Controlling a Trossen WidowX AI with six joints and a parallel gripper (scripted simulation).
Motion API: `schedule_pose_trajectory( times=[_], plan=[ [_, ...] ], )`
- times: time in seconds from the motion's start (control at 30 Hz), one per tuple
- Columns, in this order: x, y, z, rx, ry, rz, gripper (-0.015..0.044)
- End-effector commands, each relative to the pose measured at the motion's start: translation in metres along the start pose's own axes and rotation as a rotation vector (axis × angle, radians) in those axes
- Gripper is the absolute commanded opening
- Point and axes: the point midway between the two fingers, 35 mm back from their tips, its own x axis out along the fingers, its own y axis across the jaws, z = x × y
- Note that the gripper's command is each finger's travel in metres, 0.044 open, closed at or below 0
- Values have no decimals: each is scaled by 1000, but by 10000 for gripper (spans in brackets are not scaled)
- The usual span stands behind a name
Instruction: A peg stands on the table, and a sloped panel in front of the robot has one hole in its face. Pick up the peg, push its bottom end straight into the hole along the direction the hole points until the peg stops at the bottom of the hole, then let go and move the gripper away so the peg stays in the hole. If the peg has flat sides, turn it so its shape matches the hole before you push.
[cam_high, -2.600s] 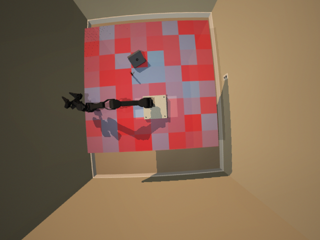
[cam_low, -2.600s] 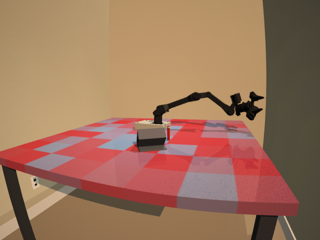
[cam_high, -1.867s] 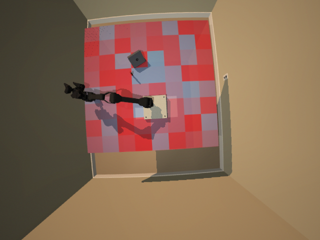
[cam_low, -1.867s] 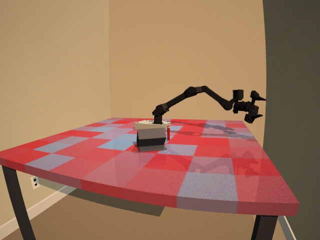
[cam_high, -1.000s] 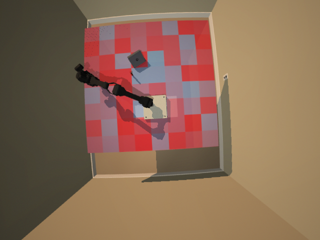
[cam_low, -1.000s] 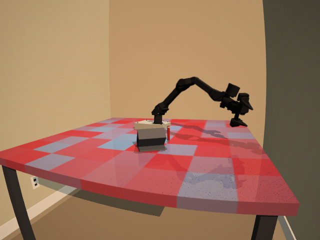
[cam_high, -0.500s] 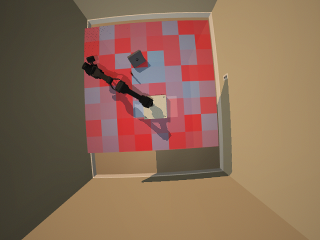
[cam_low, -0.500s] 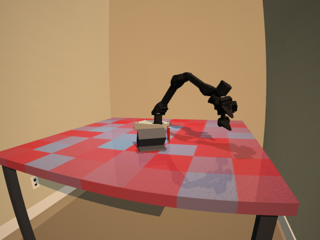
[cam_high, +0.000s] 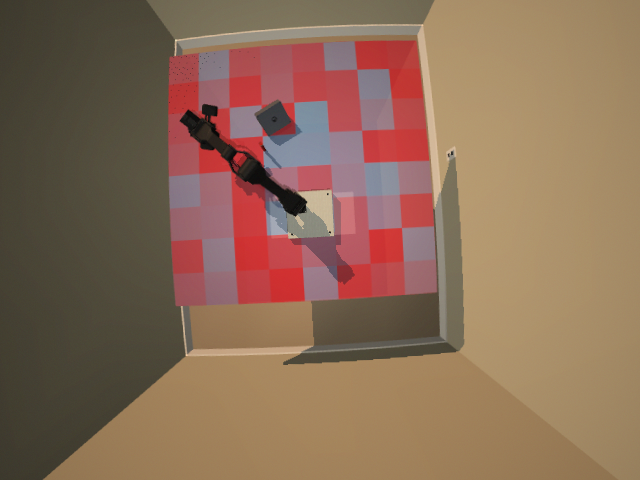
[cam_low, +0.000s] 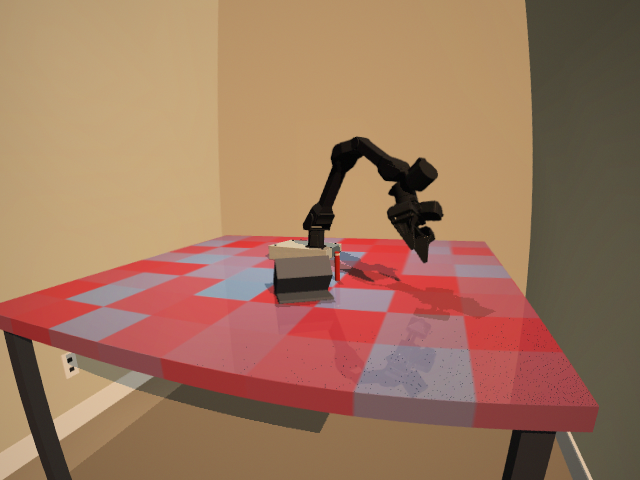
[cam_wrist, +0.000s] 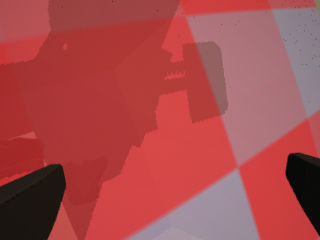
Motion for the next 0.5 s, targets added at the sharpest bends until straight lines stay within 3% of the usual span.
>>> schedule_pose_trajectory(
  times=[0.0,0.47],
  plan=[
    [-8,-5,-23,110,54,41,440],
    [-38,-14,-110,553,304,153,440]
  ],
)
